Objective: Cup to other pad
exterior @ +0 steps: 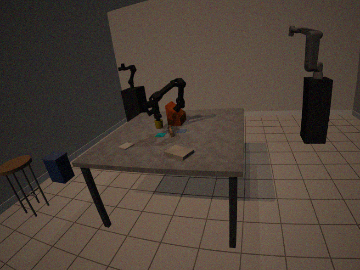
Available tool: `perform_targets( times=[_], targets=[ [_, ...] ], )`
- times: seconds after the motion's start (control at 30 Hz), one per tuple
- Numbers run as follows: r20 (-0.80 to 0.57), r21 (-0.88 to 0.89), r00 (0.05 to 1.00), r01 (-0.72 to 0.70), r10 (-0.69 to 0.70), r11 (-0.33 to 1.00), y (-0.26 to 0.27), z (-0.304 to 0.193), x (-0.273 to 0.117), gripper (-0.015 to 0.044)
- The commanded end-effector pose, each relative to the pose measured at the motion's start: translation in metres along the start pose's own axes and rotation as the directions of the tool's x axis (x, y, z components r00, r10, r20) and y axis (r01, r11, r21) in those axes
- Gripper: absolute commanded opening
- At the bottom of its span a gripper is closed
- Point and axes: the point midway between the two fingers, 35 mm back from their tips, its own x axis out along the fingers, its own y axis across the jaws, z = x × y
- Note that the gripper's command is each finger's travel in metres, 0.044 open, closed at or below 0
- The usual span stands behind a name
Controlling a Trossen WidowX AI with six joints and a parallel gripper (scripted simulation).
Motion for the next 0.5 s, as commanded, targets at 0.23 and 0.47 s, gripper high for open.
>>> perform_targets(
  times=[0.23,0.47],
  targets=[
    [0.0,-0.003,1.0,0.002,-0.002,1.0,0.0,0.002,0.017,0.0],
    [0.0,-0.003,1.0,0.002,-0.002,1.0,0.001,0.003,0.03,0.0]
  ],
)
